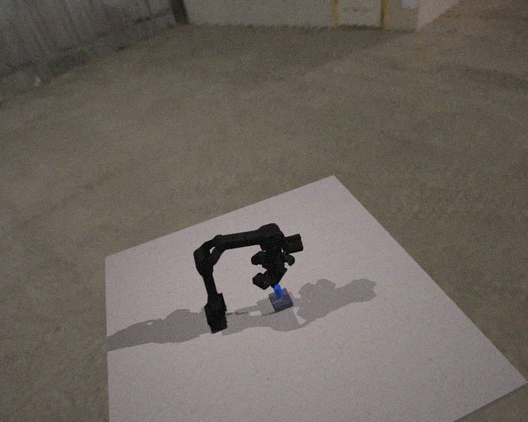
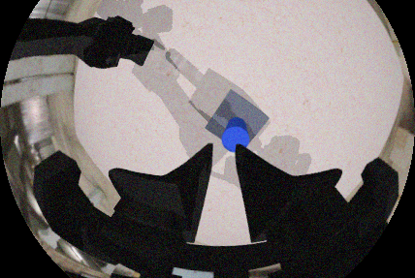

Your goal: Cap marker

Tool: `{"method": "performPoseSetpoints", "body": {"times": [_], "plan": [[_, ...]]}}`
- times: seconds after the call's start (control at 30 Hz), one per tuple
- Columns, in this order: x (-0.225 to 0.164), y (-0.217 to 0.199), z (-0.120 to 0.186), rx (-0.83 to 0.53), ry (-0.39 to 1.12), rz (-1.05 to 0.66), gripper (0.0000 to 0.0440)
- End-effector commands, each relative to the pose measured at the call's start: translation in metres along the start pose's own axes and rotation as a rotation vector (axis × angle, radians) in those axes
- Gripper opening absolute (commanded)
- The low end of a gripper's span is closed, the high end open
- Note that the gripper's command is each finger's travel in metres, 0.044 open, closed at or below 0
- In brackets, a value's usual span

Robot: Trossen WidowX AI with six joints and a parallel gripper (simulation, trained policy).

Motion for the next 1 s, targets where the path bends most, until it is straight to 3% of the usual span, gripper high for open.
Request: {"method": "performPoseSetpoints", "body": {"times": [0.0, 0.37, 0.97], "plan": [[0.000, 0.000, -0.009, 0.026, -0.032, 0.014, 0.0000], [0.003, -0.003, -0.029, 0.025, -0.081, 0.046, 0.0001], [0.030, 0.028, 0.004, -0.073, -0.123, 0.072, 0.0014]]}}
Point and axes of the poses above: the point midway between the two fingers, 35 mm back from their tips, its own z axis back along the fingers, its own y axis across the jaws, x = y × z, the point moved 5 cm from there along z, back along the fingers, and after that the axes turned 11 degrees about z, right-handed, at the moved point
